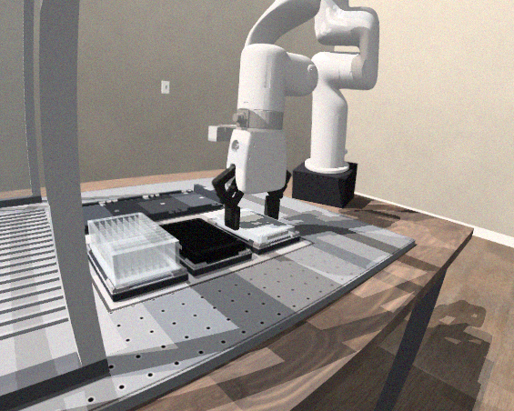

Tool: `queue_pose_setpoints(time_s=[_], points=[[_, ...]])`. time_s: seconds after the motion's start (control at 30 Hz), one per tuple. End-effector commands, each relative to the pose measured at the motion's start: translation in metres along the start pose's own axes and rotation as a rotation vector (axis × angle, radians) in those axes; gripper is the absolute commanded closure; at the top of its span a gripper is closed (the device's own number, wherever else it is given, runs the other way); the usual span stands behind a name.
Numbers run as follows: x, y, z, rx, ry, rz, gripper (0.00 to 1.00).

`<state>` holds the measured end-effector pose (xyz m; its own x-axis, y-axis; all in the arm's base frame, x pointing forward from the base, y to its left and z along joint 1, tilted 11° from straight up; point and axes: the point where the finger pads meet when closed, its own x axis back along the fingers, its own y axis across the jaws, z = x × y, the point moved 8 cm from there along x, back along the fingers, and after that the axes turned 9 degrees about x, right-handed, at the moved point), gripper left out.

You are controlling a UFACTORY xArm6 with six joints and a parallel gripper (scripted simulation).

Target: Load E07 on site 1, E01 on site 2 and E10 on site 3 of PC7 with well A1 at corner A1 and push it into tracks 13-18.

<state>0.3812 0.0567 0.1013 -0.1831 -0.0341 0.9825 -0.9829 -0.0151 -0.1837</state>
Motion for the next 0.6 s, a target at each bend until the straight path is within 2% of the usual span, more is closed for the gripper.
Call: queue_pose_setpoints(time_s=[0.0, 0.5, 0.53, 0.57], points=[[-0.0003, -0.001, -0.0001, 0.0, 0.0, 0.003, 0.0], [-0.0003, -0.001, -0.0001, 0.0, 0.0, 0.003, 0.0], [0.0002, -0.001, -0.0001, 0.0, 0.0, 0.003, 1.0], [0.0002, -0.001, -0.0001, 0.0, 0.0, 0.003, 1.0]])
